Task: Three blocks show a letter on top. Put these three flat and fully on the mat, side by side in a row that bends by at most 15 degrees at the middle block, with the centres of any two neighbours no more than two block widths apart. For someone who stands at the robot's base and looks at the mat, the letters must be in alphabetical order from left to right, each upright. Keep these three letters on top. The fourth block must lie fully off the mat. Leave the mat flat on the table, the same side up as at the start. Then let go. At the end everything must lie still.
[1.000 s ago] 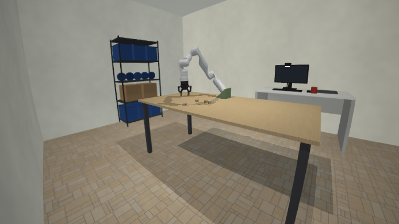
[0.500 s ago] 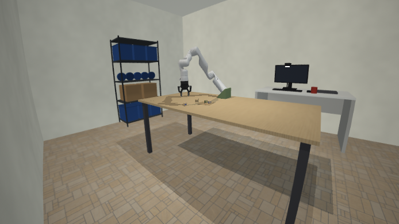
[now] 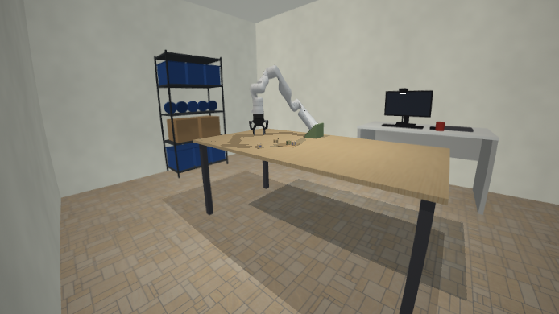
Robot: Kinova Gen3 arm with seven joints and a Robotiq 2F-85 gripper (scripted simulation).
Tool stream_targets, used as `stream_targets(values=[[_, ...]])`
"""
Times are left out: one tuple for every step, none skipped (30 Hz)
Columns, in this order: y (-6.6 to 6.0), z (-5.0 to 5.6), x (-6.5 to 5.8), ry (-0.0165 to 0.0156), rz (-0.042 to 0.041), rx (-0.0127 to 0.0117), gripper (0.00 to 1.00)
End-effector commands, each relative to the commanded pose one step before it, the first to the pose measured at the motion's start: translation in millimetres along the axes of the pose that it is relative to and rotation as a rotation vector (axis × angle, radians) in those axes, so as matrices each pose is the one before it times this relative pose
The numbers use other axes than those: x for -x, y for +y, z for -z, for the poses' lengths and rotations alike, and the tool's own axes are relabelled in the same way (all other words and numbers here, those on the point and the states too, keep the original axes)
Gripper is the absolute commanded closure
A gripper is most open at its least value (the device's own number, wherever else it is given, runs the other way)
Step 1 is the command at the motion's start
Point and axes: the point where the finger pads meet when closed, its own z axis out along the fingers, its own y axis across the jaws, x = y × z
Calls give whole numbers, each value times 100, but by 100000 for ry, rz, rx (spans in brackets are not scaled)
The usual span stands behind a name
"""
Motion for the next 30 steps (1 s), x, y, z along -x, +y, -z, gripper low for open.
stream_targets(values=[[-19,2,37,-116,22,-82,33],[0,-55,-1,11,9,12,33],[0,-65,-1,12,10,14,33],[0,0,0,0,0,0,33],[0,0,0,0,0,0,33],[0,-74,-1,14,12,16,33],[0,-84,-1,16,13,18,33],[0,-82,0,6,5,7,33],[-1,-84,0,0,1,0,33],[-1,-92,0,0,0,0,33],[0,-100,0,0,0,0,33],[0,-107,-1,0,0,0,33],[0,-114,-1,0,0,0,33],[0,-121,-1,0,0,0,33],[0,-127,-1,0,0,0,33],[0,-133,-1,0,0,0,33],[-1,-139,-1,0,0,0,33],[0,-144,-1,0,0,0,33],[0,-148,-1,0,0,0,33],[0,-152,-1,0,0,0,33],[0,0,0,0,0,0,33],[0,0,0,0,0,0,33],[-1,-155,-1,0,0,0,33],[0,-157,-1,0,0,0,33],[0,-159,-1,0,0,0,33],[-1,-160,-1,0,0,0,33],[0,-160,-1,0,0,0,33],[-1,-160,-1,0,0,0,33],[-1,-159,-1,0,0,0,33],[0,-157,-1,0,0,0,33]])
